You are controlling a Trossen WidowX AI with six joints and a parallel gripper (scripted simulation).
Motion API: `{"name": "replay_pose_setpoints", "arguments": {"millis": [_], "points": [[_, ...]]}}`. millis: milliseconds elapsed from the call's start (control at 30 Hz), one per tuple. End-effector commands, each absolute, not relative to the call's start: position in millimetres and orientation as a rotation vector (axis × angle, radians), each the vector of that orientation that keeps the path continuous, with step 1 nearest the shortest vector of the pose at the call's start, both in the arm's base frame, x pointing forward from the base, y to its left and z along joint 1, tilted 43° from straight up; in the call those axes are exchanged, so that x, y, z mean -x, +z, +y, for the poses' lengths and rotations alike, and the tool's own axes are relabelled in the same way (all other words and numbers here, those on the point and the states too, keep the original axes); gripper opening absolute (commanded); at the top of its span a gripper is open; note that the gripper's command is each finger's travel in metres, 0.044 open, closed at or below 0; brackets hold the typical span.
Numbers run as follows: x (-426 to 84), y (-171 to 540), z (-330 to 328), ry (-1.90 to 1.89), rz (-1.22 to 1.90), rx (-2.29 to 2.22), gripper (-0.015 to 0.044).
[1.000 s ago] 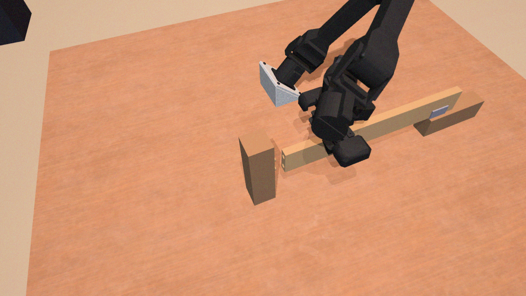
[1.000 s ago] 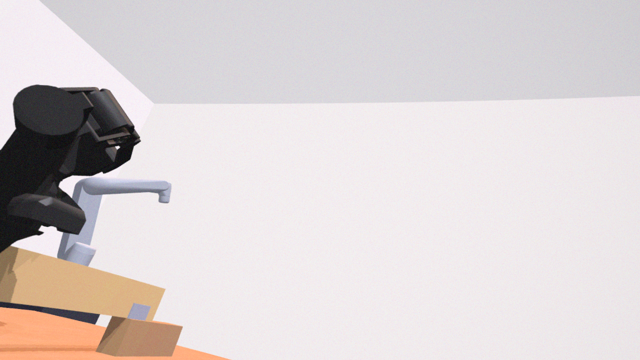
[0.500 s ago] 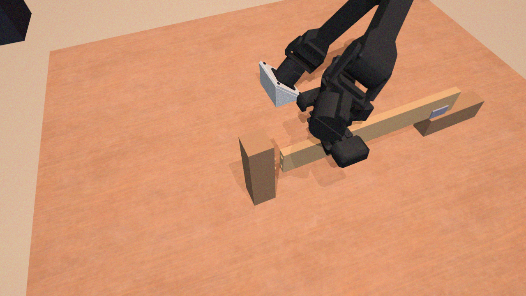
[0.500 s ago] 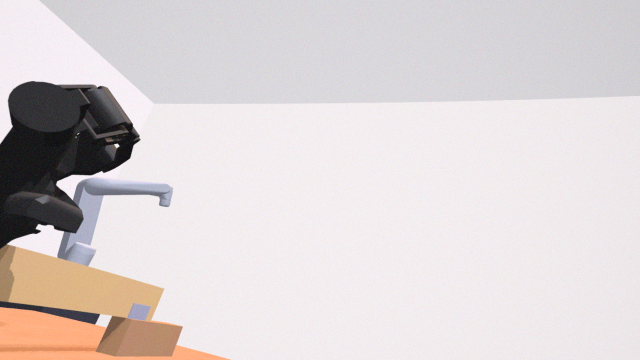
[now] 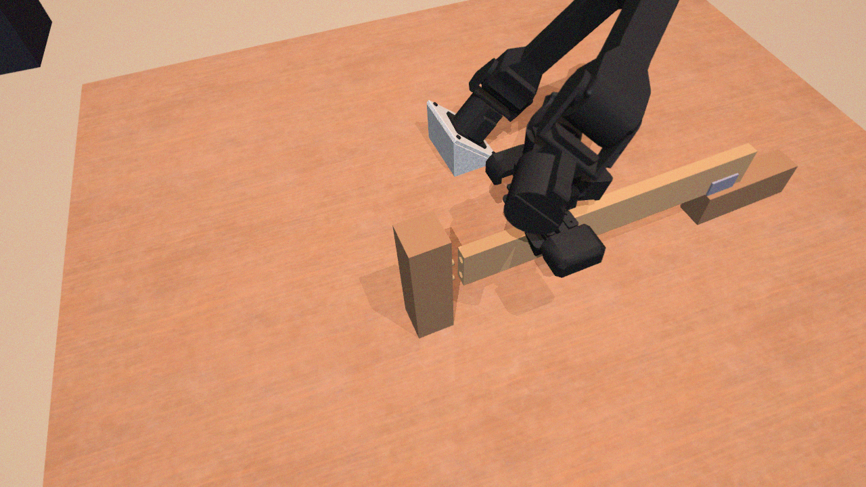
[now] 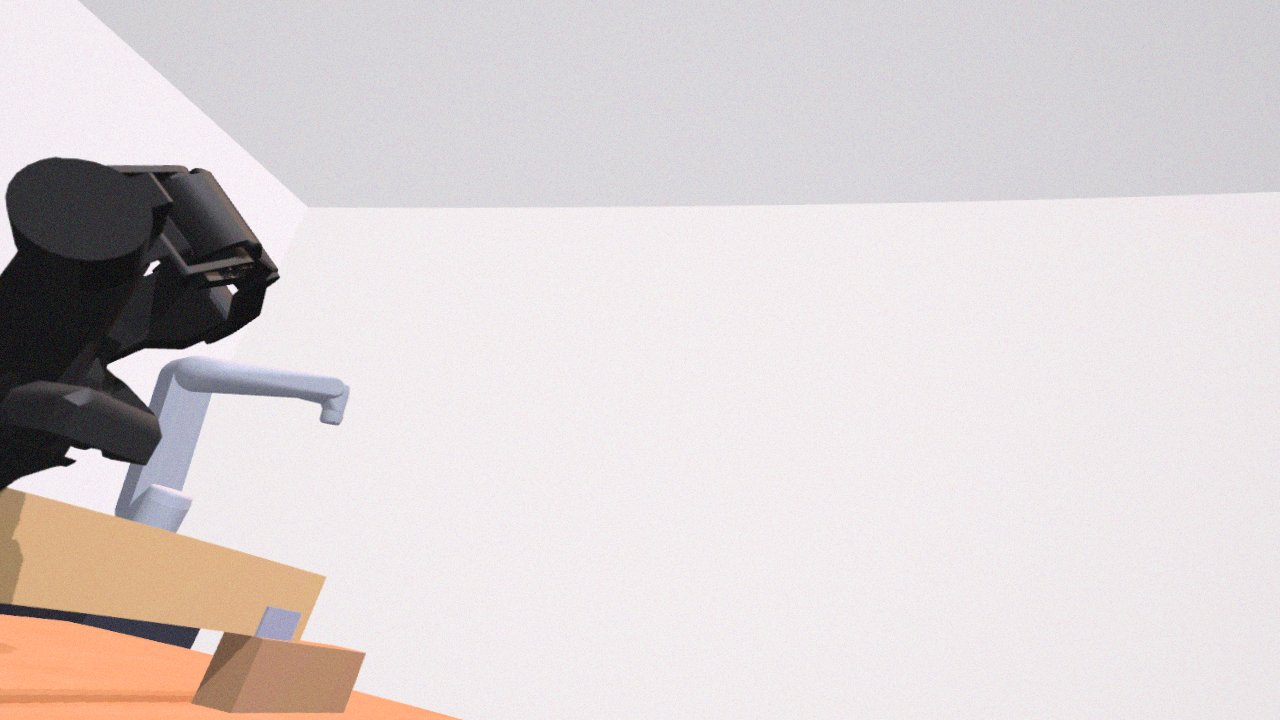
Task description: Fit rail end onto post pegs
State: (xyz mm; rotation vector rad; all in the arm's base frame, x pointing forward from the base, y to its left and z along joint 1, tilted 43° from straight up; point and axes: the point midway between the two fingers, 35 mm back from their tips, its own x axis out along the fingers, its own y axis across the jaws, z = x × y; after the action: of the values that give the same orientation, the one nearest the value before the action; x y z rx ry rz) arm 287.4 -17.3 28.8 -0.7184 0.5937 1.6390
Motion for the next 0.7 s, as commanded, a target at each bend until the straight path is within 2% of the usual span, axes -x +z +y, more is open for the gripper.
{"name": "replay_pose_setpoints", "arguments": {"millis": [0,667], "points": [[-289.2,29.1,-20.9,1.630,0.591,0.726,0.0000],[-290.0,25.8,-24.8,1.630,0.592,0.726,0.0000]]}}
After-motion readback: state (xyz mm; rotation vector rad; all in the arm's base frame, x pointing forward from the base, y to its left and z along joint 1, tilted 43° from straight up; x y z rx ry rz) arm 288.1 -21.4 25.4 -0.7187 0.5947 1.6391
